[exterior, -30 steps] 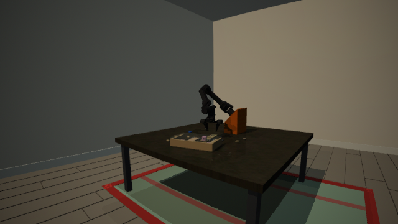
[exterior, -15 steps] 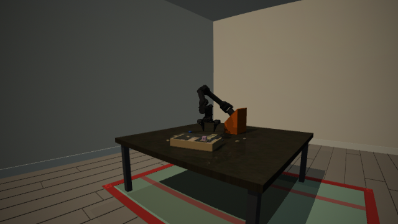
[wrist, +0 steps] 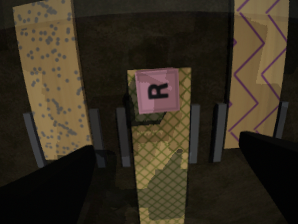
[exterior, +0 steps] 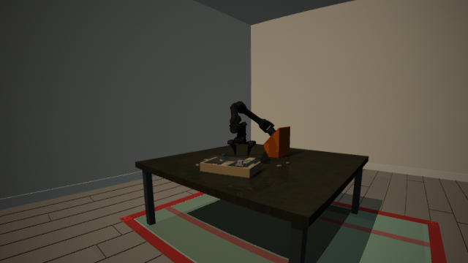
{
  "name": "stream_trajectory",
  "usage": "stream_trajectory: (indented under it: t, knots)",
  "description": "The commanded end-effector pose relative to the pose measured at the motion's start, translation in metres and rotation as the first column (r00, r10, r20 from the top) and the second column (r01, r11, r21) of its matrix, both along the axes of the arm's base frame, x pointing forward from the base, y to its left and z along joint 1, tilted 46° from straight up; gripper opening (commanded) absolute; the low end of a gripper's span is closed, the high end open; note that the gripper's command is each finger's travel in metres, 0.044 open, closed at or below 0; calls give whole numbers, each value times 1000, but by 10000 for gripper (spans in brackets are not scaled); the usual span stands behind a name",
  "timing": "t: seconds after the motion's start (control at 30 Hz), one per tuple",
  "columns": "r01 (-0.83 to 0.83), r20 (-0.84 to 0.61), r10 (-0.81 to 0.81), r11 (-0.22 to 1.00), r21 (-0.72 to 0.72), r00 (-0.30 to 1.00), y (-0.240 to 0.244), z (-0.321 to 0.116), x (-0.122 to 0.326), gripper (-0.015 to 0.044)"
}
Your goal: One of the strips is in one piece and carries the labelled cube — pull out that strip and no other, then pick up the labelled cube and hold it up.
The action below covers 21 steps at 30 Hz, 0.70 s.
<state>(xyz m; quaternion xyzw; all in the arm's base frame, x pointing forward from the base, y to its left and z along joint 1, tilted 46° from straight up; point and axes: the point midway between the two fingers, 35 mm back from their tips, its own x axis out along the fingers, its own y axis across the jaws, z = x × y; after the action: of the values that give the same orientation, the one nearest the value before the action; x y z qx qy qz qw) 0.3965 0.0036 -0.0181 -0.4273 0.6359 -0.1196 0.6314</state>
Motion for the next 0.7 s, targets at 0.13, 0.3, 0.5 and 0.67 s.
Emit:
stream_trajectory:
  t: [0.13, 0.3, 0.5, 0.67]
  knots:
    - [3, -1, -3, 1000, -2, 1000, 12, -5, 24, 440]
    - [3, -1, -3, 1000, -2, 1000, 8, -9, 25, 309]
    - [3, -1, -3, 1000, -2, 1000, 2, -16, 27, 250]
    - [3, -1, -3, 1000, -2, 1000, -4, -22, 29, 250]
